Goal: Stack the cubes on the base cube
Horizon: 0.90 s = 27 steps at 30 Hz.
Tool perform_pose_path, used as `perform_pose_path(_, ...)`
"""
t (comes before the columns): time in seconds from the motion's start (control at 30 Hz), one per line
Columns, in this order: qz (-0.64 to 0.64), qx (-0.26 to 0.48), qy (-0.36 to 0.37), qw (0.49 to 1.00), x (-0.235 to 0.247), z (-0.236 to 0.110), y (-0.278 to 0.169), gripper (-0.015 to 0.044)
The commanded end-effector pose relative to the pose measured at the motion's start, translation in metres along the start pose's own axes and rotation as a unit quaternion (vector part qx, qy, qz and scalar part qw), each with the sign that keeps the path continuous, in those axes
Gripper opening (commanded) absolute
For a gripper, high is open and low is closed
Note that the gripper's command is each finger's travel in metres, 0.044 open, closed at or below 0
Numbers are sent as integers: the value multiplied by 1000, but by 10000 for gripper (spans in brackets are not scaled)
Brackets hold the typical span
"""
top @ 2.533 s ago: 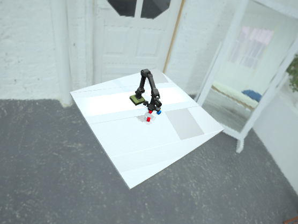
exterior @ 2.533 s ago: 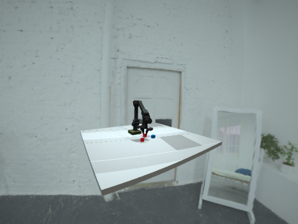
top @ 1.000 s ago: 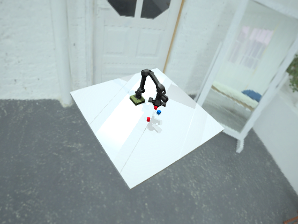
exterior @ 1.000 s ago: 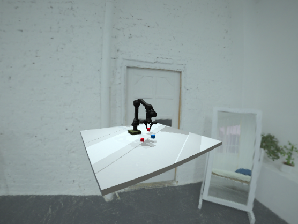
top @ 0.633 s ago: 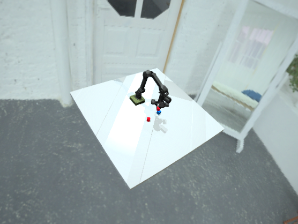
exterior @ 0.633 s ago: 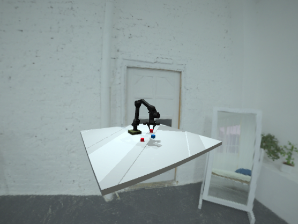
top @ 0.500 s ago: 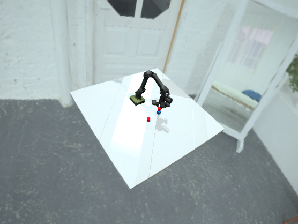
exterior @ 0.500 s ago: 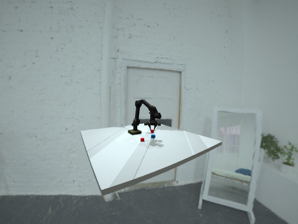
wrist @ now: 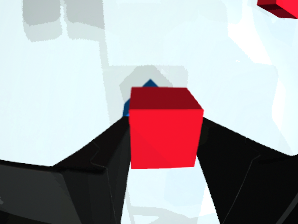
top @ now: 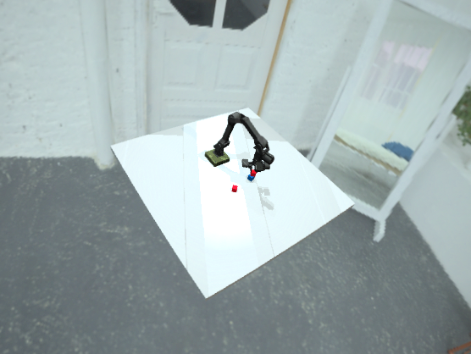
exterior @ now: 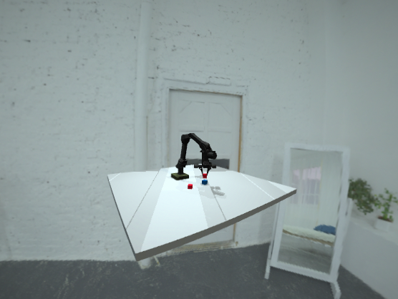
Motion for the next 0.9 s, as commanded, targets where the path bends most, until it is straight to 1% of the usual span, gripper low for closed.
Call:
perform_pose_path(0.0,-3,1,0,1000,1,7,0,105)
perform_pose_path(0.3,-4,1,0,1000,1,25,0,105)
perform_pose_path(0.87,-4,1,0,1000,1,26,0,105)
Point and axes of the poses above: the point midway between the two fingers, 35 mm back from their tips, its own z axis out along the fingers, its own x axis across the jaws, y = z × x, the point moved 7 cm from there along -z, back along the fingers, and after that the axes turned 7 degrees about -z, right-handed, at the moved point
